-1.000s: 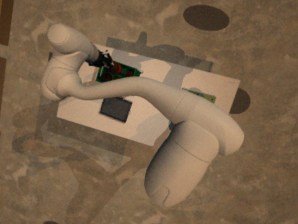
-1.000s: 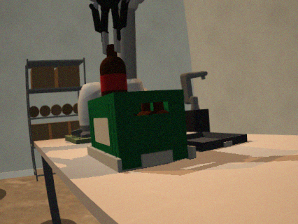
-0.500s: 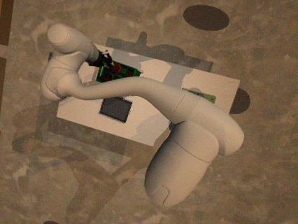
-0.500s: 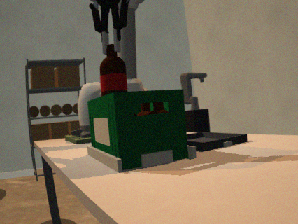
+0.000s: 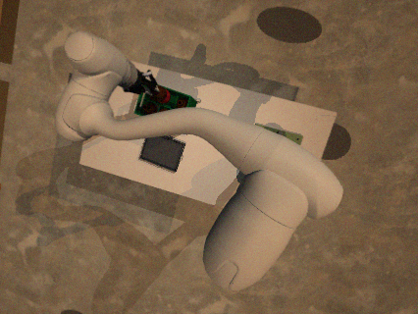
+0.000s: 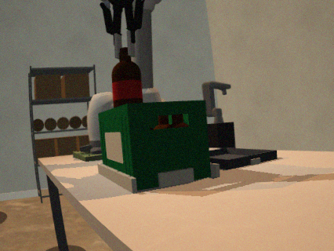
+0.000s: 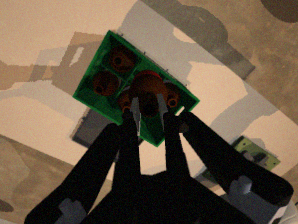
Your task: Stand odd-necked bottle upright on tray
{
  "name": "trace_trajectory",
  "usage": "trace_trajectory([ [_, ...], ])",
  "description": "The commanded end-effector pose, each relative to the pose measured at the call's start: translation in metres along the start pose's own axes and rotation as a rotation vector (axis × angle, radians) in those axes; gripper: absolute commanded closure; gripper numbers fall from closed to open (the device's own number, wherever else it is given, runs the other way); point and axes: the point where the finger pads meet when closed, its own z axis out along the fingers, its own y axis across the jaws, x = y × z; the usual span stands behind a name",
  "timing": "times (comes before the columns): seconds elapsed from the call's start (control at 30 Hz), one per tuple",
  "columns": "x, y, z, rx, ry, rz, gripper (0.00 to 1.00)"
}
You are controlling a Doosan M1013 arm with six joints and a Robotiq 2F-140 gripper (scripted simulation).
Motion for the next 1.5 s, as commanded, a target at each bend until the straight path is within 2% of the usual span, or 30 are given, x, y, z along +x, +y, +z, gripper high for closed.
trace_trajectory([
  [0.0, 0.0000, 0.0000, -0.0040, 0.000, 0.000, 0.000, 1.00],
  [0.33, 0.0000, 0.0000, -0.0128, 0.000, 0.000, 0.000, 1.00],
  [1.47, 0.0000, 0.0000, -0.0135, 0.000, 0.000, 0.000, 1.00],
])
